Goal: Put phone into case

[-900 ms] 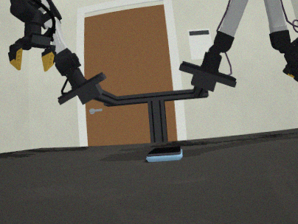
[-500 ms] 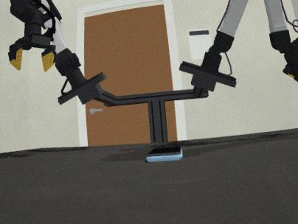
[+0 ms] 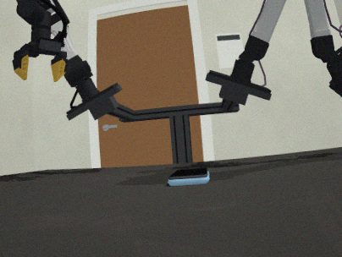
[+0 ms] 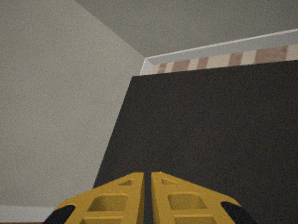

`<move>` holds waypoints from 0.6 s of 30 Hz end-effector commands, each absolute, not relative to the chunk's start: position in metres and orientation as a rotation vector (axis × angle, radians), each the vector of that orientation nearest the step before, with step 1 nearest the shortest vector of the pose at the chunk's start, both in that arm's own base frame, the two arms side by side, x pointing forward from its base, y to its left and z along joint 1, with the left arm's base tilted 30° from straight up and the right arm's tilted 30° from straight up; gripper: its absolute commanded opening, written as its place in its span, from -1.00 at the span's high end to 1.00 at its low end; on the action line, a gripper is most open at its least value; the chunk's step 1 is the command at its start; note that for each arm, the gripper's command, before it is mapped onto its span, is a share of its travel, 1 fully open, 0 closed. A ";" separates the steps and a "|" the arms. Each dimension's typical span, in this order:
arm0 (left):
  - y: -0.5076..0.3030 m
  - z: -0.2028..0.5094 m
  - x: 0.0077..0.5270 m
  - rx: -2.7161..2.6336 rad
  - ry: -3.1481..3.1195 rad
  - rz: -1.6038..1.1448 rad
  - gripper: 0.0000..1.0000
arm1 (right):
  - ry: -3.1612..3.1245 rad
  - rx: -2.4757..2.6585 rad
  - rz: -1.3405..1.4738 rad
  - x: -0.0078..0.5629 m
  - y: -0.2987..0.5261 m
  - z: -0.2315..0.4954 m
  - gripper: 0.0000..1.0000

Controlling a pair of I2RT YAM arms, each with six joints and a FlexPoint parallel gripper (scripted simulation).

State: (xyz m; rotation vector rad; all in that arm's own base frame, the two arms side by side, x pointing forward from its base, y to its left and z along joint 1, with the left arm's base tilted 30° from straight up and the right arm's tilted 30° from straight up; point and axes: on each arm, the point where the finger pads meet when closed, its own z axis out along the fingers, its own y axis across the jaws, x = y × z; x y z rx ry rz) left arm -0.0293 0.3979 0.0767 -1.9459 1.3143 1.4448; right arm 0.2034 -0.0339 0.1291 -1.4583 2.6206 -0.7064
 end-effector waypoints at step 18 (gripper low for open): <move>0.283 -0.014 0.268 -1.317 2.025 0.863 1.00 | 2.432 -1.154 -0.738 0.179 0.060 0.105 -1.00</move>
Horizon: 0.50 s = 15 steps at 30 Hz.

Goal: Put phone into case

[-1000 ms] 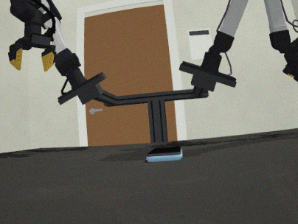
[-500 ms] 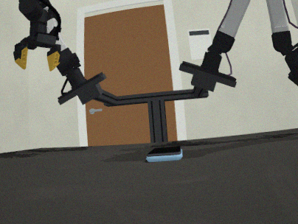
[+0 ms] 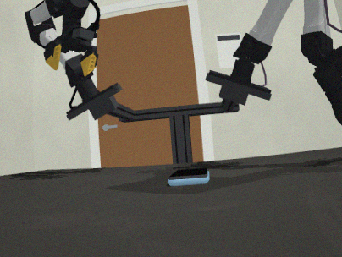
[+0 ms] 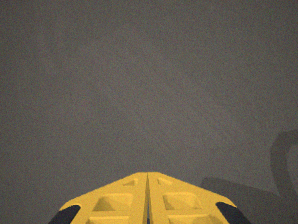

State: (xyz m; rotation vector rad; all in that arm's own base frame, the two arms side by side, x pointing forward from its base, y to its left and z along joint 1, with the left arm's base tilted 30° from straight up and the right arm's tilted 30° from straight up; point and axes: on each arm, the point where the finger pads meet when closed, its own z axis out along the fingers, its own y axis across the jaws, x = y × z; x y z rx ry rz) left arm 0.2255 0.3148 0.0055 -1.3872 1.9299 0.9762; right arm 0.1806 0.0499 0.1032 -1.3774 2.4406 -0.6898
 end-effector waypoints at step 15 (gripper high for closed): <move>0.029 -0.095 0.356 -0.609 2.499 0.496 1.00 | 2.151 -1.052 -0.460 0.123 0.124 0.086 -1.00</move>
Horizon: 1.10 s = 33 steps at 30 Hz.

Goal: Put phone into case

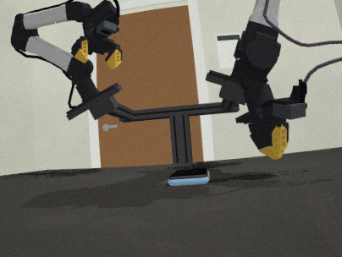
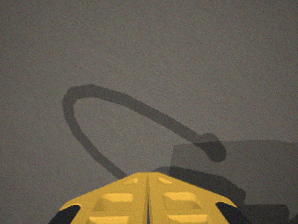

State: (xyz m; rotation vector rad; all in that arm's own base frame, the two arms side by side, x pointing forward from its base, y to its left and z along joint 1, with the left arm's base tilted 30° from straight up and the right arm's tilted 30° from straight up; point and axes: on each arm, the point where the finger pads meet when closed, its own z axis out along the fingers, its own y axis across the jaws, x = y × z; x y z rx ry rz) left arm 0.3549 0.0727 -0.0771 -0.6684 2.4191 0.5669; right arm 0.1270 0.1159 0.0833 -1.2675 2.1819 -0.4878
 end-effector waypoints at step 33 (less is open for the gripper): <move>-0.092 -0.152 0.279 0.002 2.729 0.523 0.28 | 1.811 -1.216 -0.067 0.061 0.140 0.060 -1.00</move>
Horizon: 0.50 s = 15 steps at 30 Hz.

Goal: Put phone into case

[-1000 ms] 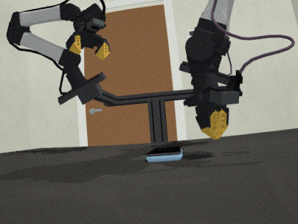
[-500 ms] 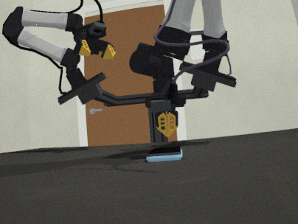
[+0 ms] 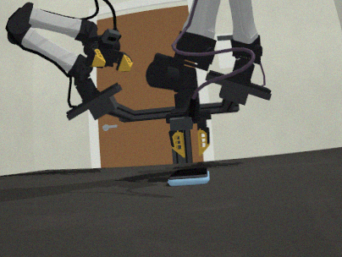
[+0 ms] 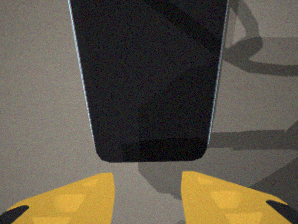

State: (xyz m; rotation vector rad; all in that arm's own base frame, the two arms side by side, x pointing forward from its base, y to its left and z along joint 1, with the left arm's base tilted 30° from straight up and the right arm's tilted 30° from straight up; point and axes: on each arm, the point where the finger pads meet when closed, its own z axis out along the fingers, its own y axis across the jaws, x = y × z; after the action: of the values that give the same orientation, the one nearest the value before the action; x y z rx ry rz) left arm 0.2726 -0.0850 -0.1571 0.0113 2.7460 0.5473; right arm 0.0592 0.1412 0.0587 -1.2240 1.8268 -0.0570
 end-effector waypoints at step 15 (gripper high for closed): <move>-0.083 -0.173 0.288 0.006 2.732 0.526 0.28 | 1.811 -1.216 -0.067 0.061 0.140 0.060 -1.00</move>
State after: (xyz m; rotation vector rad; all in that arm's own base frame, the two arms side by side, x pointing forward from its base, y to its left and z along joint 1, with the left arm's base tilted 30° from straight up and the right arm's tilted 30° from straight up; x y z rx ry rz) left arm 0.2775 -0.0787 -0.1720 0.0055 2.7509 0.5579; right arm 0.0594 0.1411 0.0589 -1.2118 1.8318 -0.0514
